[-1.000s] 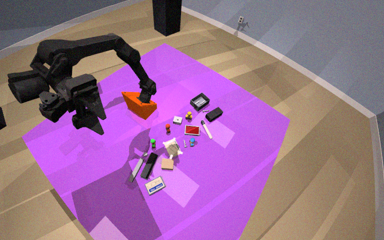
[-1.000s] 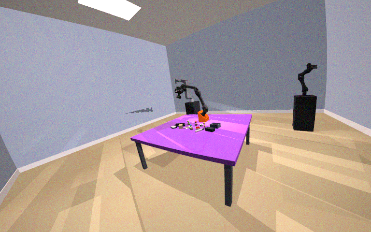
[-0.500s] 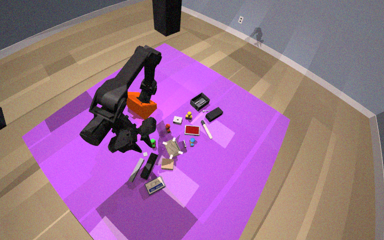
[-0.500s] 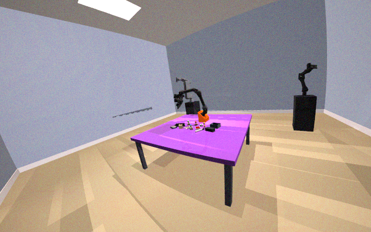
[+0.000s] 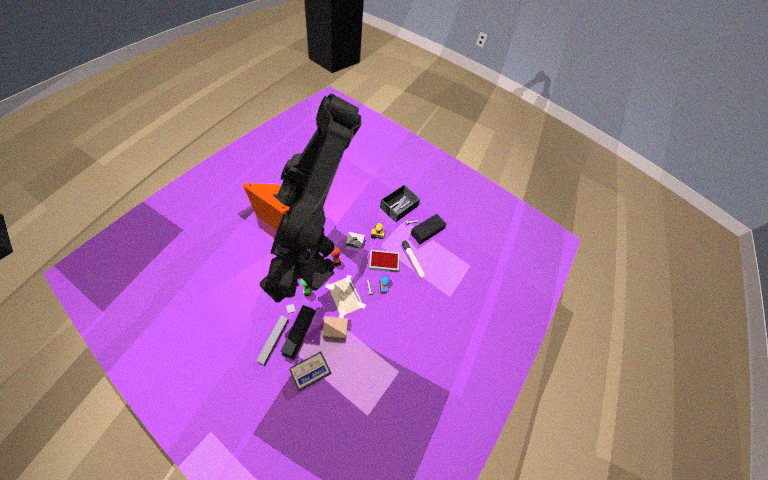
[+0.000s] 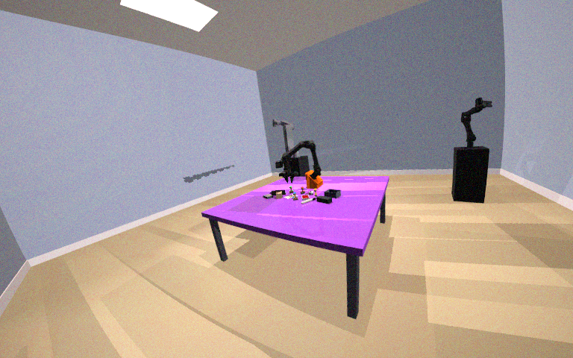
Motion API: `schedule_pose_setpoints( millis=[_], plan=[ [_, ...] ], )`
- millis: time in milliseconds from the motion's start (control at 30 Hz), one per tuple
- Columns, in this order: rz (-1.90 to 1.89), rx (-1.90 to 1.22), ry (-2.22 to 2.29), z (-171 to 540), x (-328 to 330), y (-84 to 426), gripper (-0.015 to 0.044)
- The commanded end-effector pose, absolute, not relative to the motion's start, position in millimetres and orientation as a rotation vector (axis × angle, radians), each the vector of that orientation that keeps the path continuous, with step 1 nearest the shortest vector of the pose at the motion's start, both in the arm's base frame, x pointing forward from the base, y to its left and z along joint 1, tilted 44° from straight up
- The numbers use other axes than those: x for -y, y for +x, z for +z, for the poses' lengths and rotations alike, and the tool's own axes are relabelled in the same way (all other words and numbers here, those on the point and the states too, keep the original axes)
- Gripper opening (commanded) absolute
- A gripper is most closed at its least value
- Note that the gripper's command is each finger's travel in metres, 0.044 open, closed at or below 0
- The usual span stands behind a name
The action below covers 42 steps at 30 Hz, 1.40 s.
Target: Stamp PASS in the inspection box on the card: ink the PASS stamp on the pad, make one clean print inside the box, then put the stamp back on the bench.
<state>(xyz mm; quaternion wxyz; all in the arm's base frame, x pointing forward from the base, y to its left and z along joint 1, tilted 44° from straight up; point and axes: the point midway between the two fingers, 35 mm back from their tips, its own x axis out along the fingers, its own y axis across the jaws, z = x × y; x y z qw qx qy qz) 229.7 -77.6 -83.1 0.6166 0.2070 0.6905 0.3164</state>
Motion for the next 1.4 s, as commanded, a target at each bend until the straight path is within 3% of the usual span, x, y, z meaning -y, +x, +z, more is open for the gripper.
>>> schedule_pose_setpoints(
  millis=[0, 1367],
  plan=[
    [0.737, -1.59, 0.445, -82, 77, 226, 0.0212],
    [0.739, -1.589, 0.447, -126, 34, 217, 0.0212]
  ],
)
